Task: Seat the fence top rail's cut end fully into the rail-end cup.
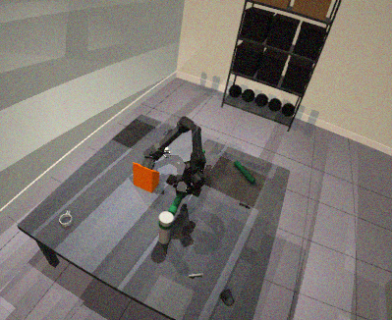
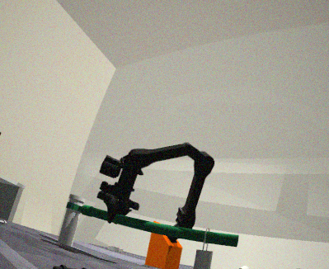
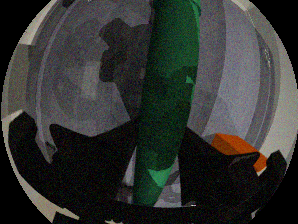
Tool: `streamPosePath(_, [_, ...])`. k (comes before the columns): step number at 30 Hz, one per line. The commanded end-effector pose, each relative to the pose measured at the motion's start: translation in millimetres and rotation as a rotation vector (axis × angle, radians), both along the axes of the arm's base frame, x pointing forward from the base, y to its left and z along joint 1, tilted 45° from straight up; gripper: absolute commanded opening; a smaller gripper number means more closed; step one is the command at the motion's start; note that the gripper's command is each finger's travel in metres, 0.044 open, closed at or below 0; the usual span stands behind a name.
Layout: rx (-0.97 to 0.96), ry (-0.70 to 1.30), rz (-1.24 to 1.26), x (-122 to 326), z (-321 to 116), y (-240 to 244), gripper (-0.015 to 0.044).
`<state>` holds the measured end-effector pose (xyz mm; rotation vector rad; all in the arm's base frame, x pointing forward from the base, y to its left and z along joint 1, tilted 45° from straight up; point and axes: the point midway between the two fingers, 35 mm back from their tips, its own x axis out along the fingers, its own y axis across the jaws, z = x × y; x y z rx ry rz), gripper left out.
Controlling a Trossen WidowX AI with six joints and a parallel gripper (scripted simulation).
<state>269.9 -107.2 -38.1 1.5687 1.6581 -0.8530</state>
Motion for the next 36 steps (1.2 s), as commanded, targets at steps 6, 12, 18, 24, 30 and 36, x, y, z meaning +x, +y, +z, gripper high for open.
streamPosePath(6, [-0.020,-0.005,-0.009,0,-3,-10,0.0000])
streamPosePath(12, [-0.020,-0.005,-0.009,-1,-5,-11,0.0000])
streamPosePath(18, [-0.020,-0.005,-0.009,-2,-7,-13,0.0000])
streamPosePath(24, [-0.020,-0.005,-0.009,-2,-9,-15,0.0000])
streamPosePath(30, [-0.020,-0.005,-0.009,-2,-10,-17,0.0000])
streamPosePath(36, [-0.021,-0.005,-0.009,-2,-12,-18,0.0000])
